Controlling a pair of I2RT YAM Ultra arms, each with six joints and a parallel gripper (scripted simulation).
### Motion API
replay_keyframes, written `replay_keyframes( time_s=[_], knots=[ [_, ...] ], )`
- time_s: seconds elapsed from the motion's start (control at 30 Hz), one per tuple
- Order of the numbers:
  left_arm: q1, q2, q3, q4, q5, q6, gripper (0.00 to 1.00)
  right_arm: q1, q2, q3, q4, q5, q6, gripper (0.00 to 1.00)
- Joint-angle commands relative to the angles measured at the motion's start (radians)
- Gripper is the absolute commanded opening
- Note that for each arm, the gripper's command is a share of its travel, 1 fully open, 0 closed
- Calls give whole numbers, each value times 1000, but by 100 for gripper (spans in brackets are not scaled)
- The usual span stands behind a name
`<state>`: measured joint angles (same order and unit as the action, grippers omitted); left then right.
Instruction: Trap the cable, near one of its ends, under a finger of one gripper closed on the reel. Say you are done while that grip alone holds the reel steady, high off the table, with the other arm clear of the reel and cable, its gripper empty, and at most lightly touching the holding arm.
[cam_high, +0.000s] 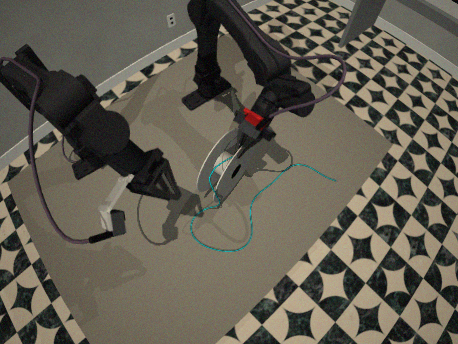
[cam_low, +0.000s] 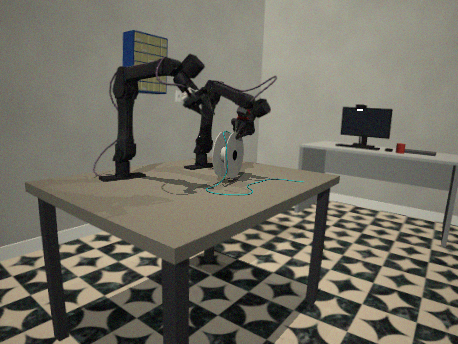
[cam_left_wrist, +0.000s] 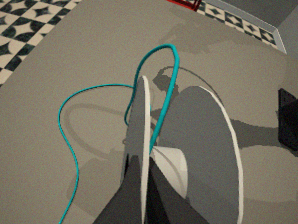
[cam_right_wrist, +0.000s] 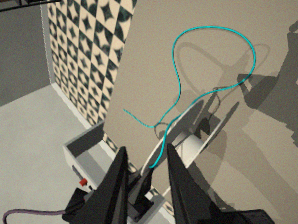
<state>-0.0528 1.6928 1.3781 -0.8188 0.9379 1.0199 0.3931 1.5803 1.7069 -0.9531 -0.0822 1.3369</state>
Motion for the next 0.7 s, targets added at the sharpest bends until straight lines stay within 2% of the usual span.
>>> replay_keyframes(
  time_s=[0.0, 0.33, 0.47, 0.6, 0.67],
  knots=[
    [7, -58, 51, -35, 45, 0, 0, -14, -35, -13, 37, 17, -56, 30],
    [7, -54, 175, -152, 45, -2, 0, -70, -109, -104, 163, 33, -246, 30],
    [8, -14, 223, -192, 45, -4, 0, -96, -145, -148, 224, 39, -337, 30],
    [8, 7, 248, -213, 45, -3, 0, -113, -168, -181, 269, 28, -390, 30],
    [8, -8, 265, -229, 45, -2, 0, -126, -186, -203, 299, 36, -438, 30]
  ],
)
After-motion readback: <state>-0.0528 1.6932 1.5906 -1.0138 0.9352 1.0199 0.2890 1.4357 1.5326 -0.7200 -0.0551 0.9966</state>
